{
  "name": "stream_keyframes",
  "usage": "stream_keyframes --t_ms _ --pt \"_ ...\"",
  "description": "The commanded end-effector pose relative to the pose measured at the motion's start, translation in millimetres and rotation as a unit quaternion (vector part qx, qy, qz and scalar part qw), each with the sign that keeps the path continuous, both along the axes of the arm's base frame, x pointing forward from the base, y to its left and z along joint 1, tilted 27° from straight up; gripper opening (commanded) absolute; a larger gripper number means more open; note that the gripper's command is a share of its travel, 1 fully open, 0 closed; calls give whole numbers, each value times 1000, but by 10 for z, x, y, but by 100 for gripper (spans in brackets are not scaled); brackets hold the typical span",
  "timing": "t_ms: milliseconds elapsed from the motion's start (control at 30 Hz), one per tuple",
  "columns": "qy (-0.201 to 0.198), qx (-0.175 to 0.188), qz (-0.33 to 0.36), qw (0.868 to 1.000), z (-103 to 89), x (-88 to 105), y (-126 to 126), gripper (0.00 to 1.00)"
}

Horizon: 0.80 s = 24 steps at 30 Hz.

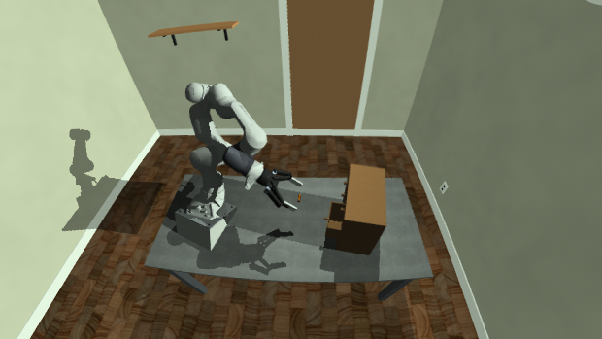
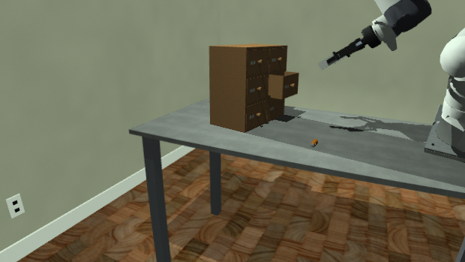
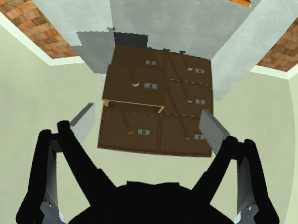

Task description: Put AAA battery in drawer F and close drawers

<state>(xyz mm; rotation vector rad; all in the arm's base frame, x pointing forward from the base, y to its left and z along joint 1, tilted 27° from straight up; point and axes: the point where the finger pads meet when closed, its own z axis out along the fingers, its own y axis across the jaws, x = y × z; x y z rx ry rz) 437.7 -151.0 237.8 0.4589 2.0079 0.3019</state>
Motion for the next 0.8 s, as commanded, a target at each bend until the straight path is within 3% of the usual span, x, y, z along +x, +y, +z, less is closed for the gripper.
stream_keyframes --t_ms 0,133,367,533,700,767 --pt "38 36 -2 999 -11 -34 -28 100" --pt "53 39 5 998 0 -36 -35 100" --pt "115 54 36 991 53 -42 -58 100" --pt "191 71 72 976 111 -55 -85 100" --pt "221 63 94 969 151 -63 -104 100" --pt "252 69 110 959 173 -69 -116 100"
